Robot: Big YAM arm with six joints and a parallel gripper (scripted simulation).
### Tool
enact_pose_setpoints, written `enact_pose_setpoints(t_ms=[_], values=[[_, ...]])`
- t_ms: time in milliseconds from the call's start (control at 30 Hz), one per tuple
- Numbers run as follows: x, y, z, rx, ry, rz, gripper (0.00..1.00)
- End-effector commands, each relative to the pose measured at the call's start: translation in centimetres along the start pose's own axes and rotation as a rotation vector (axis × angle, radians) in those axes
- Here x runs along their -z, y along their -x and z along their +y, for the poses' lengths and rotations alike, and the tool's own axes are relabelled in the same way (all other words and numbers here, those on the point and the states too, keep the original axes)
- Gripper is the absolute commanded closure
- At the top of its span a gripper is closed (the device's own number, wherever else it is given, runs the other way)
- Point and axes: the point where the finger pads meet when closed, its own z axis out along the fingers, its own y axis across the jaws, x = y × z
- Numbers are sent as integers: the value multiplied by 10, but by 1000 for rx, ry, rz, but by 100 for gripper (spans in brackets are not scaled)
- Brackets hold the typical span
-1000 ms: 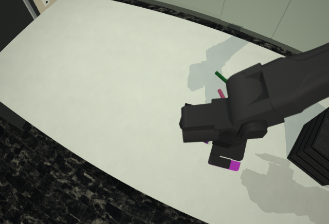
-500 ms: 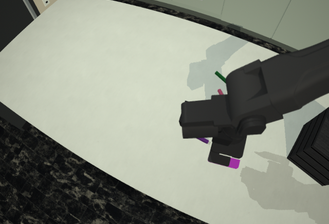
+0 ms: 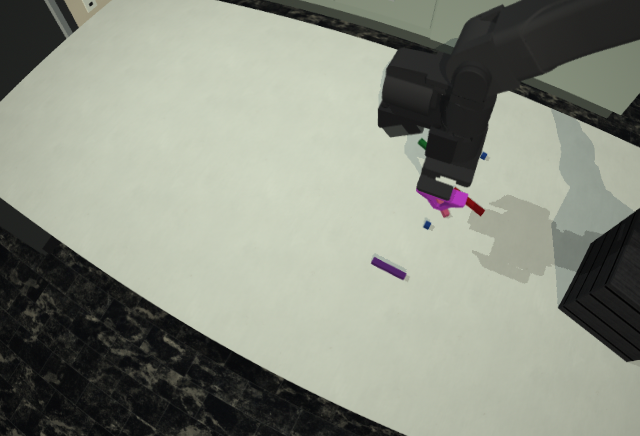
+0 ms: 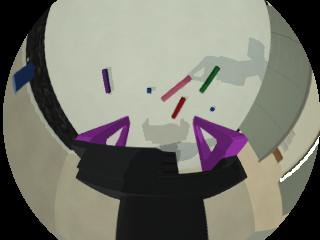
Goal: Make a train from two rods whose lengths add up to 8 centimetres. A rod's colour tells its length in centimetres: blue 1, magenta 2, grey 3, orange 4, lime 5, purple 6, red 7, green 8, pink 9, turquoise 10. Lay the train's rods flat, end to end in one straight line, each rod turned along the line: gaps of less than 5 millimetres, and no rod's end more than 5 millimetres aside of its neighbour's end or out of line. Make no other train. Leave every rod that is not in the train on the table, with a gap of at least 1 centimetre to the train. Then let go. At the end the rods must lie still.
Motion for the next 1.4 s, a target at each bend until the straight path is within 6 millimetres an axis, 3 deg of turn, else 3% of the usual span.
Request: enact_pose_setpoints(t_ms=[0,33,167,300,467,500,533,633,800,1367], values=[[-18,-9,-63,50,22,-8,0],[-18,-9,-63,50,20,-7,0],[-37,-36,-140,30,52,-30,0],[-56,-75,-203,11,68,-56,0],[-42,-66,-201,32,46,-84,0],[-59,-80,-209,30,69,-63,0],[-63,-96,-226,3,72,-69,0],[-73,-123,-252,-7,73,-82,0],[-80,-148,-272,-16,72,-98,0],[-76,-148,-275,-8,58,-107,0]])
